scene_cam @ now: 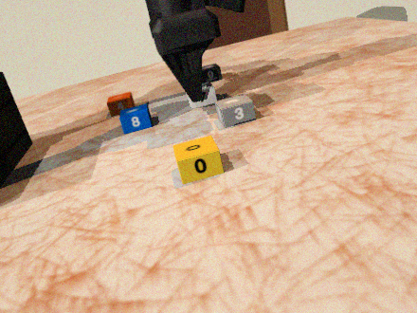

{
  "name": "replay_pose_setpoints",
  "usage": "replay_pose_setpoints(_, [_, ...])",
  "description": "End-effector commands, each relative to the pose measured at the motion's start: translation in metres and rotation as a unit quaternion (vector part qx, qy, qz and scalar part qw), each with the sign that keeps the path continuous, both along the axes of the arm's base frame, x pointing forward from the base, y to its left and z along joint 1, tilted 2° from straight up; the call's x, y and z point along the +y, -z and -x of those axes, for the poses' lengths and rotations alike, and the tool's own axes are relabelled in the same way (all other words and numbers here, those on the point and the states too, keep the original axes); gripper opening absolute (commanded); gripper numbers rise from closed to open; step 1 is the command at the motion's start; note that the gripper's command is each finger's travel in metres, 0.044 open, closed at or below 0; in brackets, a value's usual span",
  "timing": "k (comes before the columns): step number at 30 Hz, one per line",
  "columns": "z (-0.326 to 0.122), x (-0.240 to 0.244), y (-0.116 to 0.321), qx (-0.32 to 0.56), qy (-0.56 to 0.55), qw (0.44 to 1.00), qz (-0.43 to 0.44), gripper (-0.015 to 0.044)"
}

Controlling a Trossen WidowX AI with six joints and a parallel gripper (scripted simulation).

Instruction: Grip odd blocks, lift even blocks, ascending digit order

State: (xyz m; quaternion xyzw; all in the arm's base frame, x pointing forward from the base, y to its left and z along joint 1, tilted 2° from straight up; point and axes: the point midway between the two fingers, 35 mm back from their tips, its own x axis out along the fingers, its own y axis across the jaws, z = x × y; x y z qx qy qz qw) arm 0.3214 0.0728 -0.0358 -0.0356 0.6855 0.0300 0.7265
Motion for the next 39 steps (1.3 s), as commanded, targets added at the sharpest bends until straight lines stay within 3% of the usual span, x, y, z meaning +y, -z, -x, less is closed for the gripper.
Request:
replay_pose_setpoints(1, [0.000, 0.000, 0.001, 0.001, -0.003, 1.000, -0.001, 0.0304])
replay_pose_setpoints(5, [0.000, 0.000, 0.001, 0.001, -0.003, 1.000, -0.001, 0.0400])
replay_pose_setpoints(9, [0.000, 0.000, -0.002, 0.001, -0.003, 1.000, -0.001, 0.0400])
replay_pose_setpoints(13, [0.002, 0.001, -0.036, 0.000, -0.003, 1.000, -0.001, 0.0400])
replay_pose_setpoints(18, [0.002, 0.001, -0.036, 0.000, -0.003, 1.000, -0.001, 0.0400])
replay_pose_setpoints(24, [0.006, 0.001, -0.113, 0.000, -0.003, 1.000, -0.002, 0.0243])
replay_pose_setpoints(29, [0.006, 0.001, -0.117, 0.000, -0.003, 1.000, -0.002, 0.0120])
replay_pose_setpoints(39, [0.006, 0.001, -0.117, 0.000, -0.003, 1.000, -0.002, 0.0120])
